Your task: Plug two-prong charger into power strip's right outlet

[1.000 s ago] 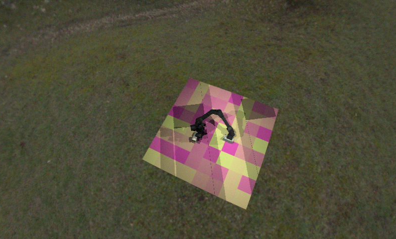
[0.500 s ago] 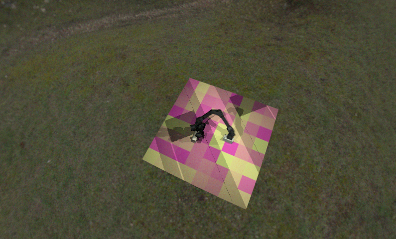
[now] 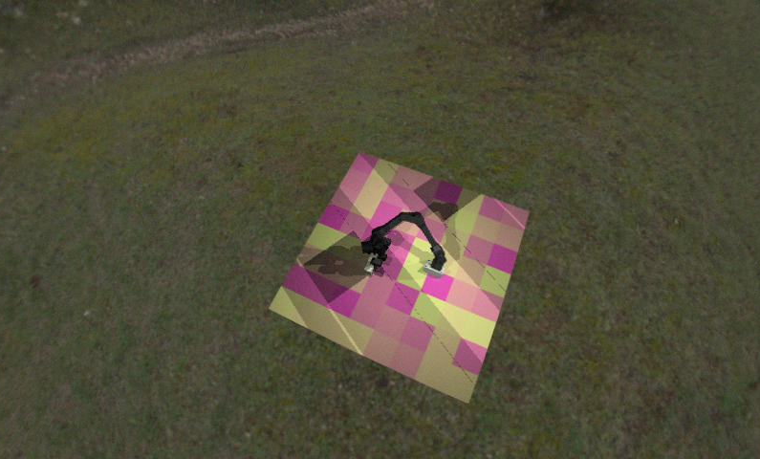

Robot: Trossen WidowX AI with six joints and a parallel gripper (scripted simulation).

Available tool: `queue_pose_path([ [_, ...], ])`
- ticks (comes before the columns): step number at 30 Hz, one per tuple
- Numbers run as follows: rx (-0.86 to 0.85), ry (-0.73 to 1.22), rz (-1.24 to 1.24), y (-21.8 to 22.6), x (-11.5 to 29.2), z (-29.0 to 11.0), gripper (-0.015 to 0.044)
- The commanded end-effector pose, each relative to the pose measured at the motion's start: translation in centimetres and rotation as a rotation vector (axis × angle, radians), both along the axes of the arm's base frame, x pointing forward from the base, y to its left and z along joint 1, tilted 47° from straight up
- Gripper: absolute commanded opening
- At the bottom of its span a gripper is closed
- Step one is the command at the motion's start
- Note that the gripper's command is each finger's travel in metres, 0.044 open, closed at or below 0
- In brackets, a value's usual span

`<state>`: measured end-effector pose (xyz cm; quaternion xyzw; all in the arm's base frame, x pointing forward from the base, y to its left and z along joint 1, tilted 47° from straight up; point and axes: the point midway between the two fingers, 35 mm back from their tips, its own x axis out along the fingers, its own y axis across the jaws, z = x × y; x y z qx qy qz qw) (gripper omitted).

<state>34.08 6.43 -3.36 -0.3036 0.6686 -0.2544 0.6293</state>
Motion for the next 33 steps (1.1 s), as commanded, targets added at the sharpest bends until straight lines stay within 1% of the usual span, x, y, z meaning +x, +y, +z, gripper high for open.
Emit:
queue_pose_path([
  [1, -0.002, -0.002, -0.001, -0.06, -0.19, -0.05, 0.0440],
  [33, 0.002, -0.023, -0.001, -0.14, -1.05, -0.06, 0.0440],
])
